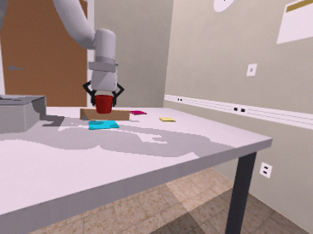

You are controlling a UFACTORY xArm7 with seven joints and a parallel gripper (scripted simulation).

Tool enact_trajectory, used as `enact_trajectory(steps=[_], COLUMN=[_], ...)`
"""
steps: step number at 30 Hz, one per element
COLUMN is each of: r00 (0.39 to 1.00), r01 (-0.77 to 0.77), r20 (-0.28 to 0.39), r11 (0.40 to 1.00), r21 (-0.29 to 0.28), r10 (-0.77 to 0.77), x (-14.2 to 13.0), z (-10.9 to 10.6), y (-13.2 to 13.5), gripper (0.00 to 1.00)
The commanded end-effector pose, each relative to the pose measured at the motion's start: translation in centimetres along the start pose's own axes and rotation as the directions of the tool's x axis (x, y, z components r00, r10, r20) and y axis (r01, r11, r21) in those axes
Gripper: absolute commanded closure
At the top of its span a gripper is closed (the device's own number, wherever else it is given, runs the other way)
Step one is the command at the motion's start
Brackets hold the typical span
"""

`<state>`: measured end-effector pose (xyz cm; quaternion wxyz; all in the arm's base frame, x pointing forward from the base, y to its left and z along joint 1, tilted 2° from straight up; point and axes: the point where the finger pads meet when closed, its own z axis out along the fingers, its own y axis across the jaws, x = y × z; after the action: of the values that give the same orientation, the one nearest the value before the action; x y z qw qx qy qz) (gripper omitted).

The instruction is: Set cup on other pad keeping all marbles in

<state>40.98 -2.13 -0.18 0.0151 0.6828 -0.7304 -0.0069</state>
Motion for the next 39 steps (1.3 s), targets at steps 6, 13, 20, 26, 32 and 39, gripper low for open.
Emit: enact_trajectory(steps=[6, 13, 20, 26, 32, 39], r00=[1.000, 1.000, 1.000, 1.000, 1.000, 1.000], r01=[0.000, 0.000, 0.000, 0.000, 0.000, 0.000], r20=[0.000, 0.000, 0.000, 0.000, 0.000, 0.000], r11=[1.000, 1.000, 1.000, 1.000, 1.000, 1.000], r21=[0.005, 0.005, 0.005, 0.005, 0.005, 0.005], r10=[0.000, 0.000, 0.000, 0.000, 0.000, 0.000], x=[0.2, 0.3, 0.4, 0.4, 0.4, 0.4], z=[1.5, 3.0, 4.0, 4.2, 4.3, 4.3], y=[-0.2, -0.2, -0.2, -0.2, -0.2, -0.2], gripper=[0.15, 0.15, 0.15, 0.15, 0.15, 0.15])
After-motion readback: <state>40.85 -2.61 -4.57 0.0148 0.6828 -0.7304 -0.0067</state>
